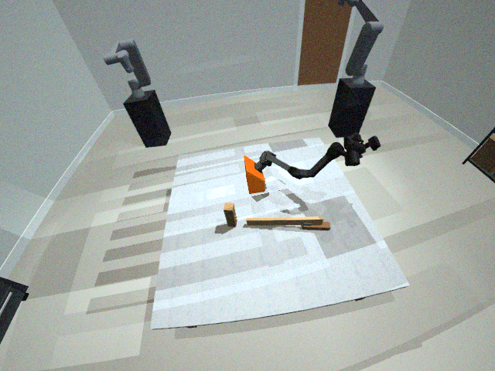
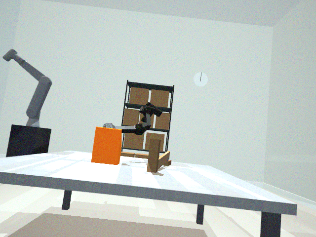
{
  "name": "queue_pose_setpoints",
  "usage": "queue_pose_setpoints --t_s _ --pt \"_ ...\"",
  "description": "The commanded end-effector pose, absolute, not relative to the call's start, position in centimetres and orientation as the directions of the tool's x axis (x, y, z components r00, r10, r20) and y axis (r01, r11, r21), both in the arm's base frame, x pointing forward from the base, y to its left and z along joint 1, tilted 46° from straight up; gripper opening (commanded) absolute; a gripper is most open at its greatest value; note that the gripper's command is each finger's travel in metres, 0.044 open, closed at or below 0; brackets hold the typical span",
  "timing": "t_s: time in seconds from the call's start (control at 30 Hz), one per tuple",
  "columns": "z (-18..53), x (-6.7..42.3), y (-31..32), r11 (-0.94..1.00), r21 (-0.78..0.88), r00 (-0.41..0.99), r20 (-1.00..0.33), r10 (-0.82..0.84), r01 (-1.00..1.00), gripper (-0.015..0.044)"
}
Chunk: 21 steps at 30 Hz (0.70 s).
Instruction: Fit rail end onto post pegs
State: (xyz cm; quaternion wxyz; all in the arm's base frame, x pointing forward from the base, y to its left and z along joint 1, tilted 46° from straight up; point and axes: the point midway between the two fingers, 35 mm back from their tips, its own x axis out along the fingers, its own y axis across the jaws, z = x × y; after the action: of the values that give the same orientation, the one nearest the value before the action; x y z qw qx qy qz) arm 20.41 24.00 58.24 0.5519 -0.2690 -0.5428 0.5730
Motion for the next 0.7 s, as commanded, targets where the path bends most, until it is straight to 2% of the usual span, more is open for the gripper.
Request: queue_pose_setpoints --t_s 0.0,0.1,0.3,0.67 --pt "58.3 20.3 24.0 0.206 -0.919 -0.245 0.296 0.923 -0.335 0.0426" --pt "59.8 18.5 23.4 0.304 -0.922 -0.245 0.361 0.900 -0.240 0.0440" --pt "64.1 9.9 21.6 0.538 -0.840 -0.390 0.473 0.790 0.072 0.0440" --pt "67.7 -1.4 15.0 0.834 -0.493 -0.584 0.610 0.535 0.250 0.0440"
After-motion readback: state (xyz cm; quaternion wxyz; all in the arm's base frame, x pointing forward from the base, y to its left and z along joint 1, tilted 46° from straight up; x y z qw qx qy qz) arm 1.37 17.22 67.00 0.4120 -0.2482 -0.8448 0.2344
